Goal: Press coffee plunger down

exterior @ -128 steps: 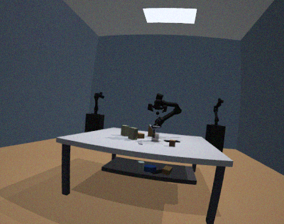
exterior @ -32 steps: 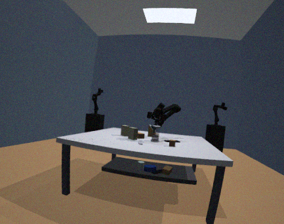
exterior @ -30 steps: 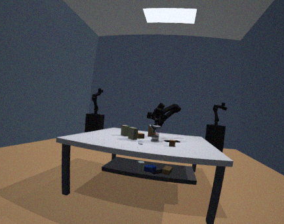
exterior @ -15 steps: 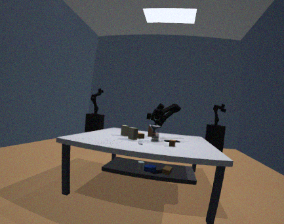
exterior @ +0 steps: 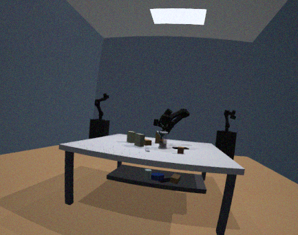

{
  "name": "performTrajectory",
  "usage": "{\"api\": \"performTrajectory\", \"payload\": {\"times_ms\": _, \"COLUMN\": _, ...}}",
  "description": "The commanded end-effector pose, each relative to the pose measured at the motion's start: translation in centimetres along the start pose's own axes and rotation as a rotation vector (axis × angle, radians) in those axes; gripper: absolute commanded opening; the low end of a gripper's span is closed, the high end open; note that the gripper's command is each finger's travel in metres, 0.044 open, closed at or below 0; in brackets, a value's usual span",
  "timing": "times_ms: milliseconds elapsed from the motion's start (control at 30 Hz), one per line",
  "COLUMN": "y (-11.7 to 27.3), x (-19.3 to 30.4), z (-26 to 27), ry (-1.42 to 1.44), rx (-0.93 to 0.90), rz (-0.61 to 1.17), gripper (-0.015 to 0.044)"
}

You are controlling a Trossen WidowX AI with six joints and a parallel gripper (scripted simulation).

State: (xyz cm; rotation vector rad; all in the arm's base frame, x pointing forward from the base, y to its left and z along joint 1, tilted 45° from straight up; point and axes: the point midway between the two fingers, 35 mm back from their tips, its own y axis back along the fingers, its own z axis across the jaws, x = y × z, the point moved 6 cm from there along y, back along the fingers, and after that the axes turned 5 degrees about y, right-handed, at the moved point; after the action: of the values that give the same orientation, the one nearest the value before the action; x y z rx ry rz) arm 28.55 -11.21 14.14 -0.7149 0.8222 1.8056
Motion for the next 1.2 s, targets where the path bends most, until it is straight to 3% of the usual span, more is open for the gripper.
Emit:
{"api": "performTrajectory", "payload": {"times_ms": 0, "y": -0.39, "x": 0.63, "z": -0.04, "ry": -0.025, "rx": -0.017, "rz": 0.029, "gripper": 0.0128}}
{"api": "performTrajectory", "payload": {"times_ms": 1167, "y": -0.23, "x": 0.09, "z": -0.2, "ry": -0.008, "rx": -0.007, "rz": 0.01, "gripper": 0.0128}}
